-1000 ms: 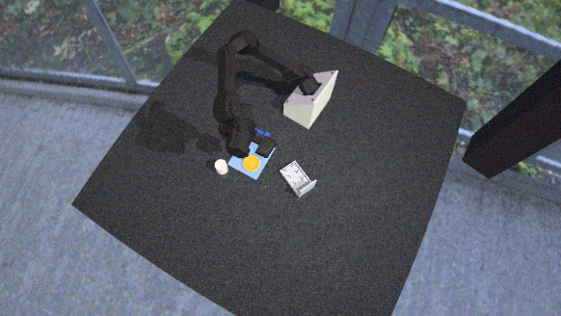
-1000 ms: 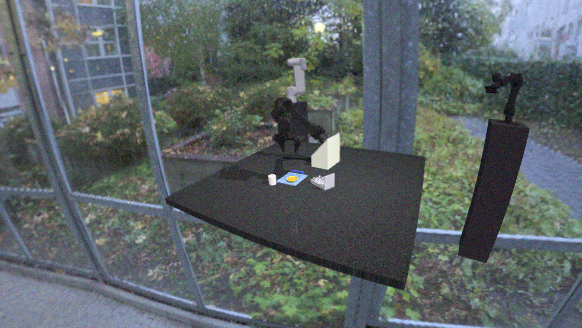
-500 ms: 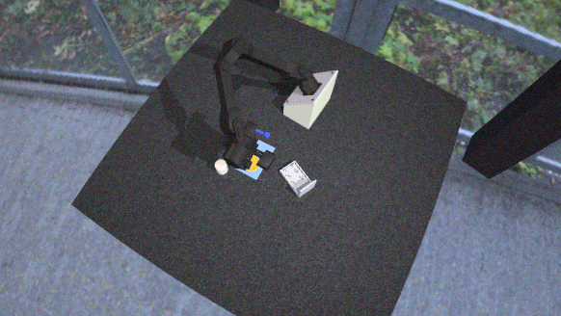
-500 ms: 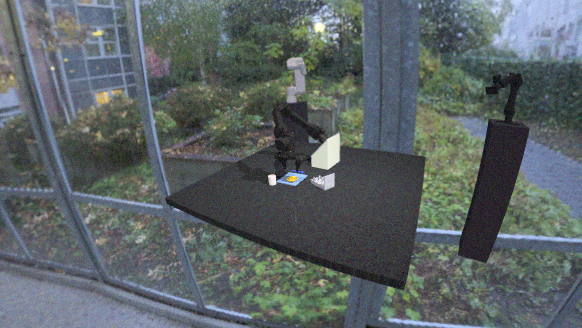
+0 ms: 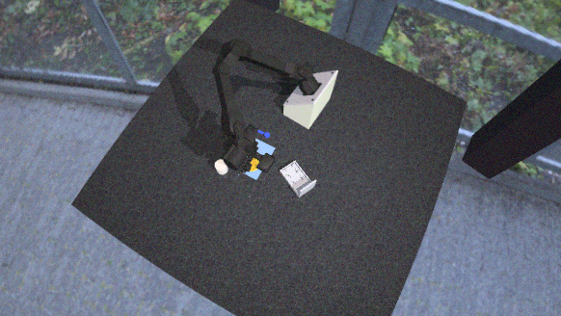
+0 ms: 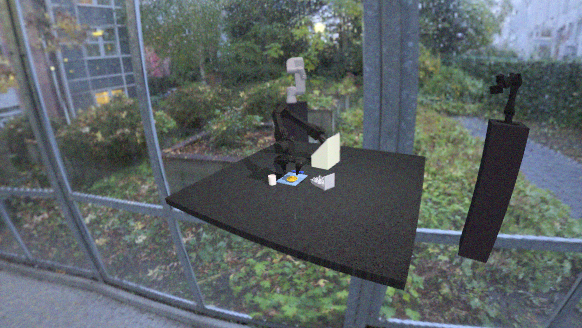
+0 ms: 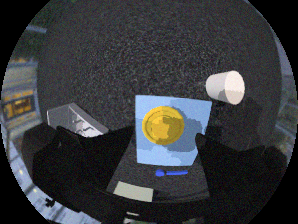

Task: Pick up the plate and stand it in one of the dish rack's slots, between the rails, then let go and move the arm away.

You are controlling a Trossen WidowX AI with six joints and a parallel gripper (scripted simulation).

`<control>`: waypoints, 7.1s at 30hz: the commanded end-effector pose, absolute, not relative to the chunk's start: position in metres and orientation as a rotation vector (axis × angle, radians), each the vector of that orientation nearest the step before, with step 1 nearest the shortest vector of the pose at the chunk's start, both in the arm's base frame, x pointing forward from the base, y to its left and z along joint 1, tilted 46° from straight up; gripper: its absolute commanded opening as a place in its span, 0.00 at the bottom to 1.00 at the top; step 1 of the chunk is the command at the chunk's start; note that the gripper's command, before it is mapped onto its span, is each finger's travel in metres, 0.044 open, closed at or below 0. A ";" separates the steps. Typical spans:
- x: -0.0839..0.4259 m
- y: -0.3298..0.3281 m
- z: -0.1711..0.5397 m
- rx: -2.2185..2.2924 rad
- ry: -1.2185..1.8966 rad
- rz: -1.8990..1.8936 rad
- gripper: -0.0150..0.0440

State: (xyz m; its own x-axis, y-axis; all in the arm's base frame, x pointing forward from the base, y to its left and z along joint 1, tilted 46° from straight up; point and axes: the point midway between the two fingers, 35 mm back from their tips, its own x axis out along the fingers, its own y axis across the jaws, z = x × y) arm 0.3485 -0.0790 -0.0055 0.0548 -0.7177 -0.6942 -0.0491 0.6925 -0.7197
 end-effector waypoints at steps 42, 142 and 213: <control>0.345 -0.108 -0.034 -0.692 1.455 -0.574 0.70; 0.238 0.026 -0.064 -0.330 1.828 0.123 0.25; 0.251 -0.031 -0.079 -0.838 0.609 1.105 0.25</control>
